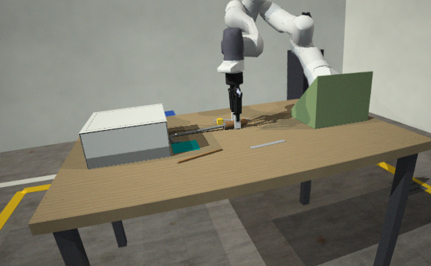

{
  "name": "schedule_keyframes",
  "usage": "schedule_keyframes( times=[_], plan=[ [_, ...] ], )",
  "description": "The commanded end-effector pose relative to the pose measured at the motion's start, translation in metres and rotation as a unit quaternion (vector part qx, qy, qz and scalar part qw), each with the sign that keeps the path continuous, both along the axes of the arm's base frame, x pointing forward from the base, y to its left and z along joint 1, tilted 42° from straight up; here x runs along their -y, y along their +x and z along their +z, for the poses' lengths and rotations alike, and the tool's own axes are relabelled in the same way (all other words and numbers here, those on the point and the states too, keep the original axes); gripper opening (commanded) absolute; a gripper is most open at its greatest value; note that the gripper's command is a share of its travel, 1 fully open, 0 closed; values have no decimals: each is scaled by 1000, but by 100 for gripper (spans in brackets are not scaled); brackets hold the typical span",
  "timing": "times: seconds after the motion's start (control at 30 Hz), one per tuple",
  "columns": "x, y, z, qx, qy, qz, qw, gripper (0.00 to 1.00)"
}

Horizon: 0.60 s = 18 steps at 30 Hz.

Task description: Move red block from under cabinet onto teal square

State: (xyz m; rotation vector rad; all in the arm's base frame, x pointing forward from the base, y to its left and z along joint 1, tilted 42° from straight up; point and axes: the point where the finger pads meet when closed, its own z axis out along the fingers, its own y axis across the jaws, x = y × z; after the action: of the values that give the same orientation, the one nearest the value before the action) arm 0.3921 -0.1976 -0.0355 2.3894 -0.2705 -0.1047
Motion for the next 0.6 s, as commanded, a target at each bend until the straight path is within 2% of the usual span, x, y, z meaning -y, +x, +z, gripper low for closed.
schedule_keyframes(
  times=[0.0,0.57],
  plan=[
    [0,5,0,-2,1,2,1000,0],
    [6,33,0,-3,1,3,1000,0]
  ],
)
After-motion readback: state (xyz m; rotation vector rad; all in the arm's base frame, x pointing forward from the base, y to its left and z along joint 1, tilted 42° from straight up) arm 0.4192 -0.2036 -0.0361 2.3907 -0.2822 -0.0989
